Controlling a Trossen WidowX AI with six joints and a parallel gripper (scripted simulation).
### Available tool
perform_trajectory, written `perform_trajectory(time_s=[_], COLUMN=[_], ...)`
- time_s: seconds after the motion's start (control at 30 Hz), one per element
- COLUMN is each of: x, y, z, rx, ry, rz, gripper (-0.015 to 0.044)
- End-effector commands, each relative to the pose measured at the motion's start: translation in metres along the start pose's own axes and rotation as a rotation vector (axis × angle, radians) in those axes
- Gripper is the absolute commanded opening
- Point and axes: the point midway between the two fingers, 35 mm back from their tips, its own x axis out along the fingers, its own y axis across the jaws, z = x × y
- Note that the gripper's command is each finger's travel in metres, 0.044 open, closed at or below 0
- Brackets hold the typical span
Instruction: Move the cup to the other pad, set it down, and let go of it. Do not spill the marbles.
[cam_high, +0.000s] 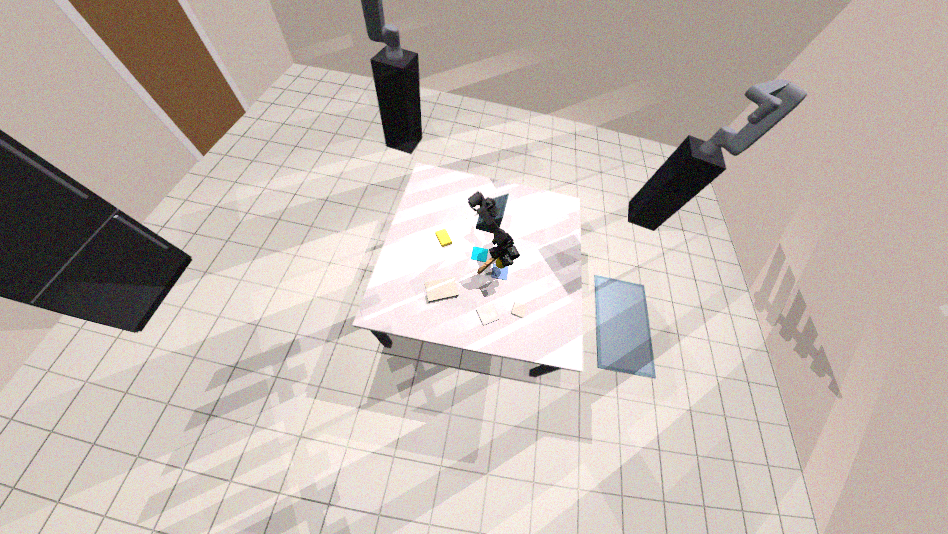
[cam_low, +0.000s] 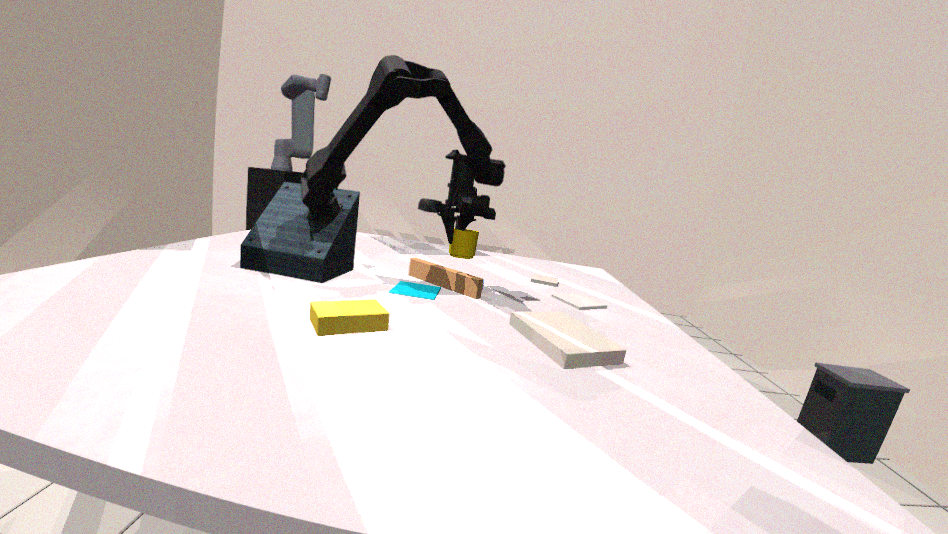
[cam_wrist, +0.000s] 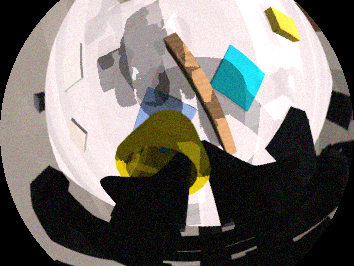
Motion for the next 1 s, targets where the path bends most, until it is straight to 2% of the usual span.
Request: perform_trajectory(time_s=[0.0,0.97], x=[-0.003,-0.002], y=[-0.004,-0.052], z=[0.005,0.028], rx=[0.005,0.007], ry=[-0.003,-0.002], rz=[0.013,0.013], gripper=[0.0000,0.0000])
